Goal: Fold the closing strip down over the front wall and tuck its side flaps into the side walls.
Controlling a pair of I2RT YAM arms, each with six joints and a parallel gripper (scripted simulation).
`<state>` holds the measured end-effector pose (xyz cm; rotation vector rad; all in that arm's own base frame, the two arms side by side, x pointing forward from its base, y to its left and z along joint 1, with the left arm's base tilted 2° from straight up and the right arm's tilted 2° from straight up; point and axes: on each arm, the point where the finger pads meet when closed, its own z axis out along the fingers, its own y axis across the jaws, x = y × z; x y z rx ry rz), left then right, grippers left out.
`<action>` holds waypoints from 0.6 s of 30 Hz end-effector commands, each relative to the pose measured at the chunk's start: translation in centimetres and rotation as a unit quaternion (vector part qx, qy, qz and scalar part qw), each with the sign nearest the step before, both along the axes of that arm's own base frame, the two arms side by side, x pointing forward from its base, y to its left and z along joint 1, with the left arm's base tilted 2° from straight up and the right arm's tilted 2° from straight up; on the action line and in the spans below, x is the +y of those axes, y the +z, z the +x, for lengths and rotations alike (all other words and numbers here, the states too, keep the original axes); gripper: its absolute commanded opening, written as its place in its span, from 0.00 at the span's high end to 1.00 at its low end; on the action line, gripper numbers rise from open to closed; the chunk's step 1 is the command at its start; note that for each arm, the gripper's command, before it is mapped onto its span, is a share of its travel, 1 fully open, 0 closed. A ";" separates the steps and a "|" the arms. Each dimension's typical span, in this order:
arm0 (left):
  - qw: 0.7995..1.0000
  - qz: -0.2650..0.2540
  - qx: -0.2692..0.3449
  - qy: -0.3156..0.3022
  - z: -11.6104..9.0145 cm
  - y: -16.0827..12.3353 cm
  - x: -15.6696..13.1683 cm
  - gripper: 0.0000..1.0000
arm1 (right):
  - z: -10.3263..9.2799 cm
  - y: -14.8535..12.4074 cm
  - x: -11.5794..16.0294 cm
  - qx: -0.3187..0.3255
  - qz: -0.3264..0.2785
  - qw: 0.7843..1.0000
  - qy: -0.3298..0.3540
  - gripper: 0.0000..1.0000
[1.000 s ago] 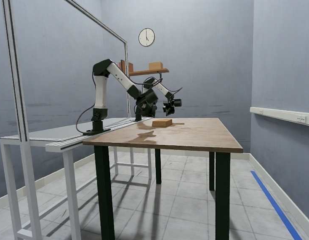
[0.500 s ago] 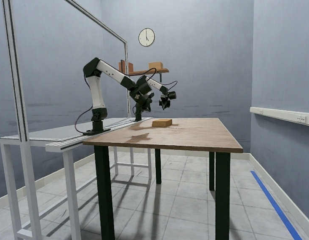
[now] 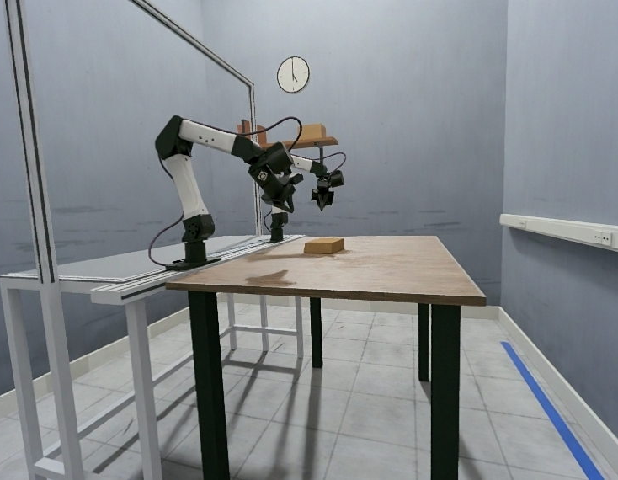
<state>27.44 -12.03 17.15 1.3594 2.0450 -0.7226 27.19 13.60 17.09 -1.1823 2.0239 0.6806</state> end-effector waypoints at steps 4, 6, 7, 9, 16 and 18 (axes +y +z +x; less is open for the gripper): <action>0.997 0.032 0.039 0.058 -0.8 0.1 0.1 0.99 | -0.7 -0.4 -0.4 0.062 -0.030 0.997 -0.042 0.99; 0.996 0.037 0.034 0.073 -0.4 0.4 0.1 0.99 | -0.7 0.6 -0.4 0.054 -0.034 0.996 -0.056 0.99; 0.995 0.040 0.035 0.080 -0.2 0.6 0.1 0.99 | -0.8 0.9 -0.4 0.054 -0.037 0.996 -0.062 0.99; 0.995 0.043 0.034 0.088 -0.1 0.9 0.1 0.99 | -0.8 0.9 -0.4 0.058 -0.040 0.995 -0.069 0.99; 0.988 0.062 0.054 0.131 0.0 1.3 0.1 0.99 | -0.6 0.1 -0.3 0.100 -0.062 0.987 -0.108 0.99; 0.985 0.069 0.064 0.144 -0.2 1.3 0.1 0.99 | -0.6 -0.1 -0.3 0.112 -0.069 0.984 -0.121 0.99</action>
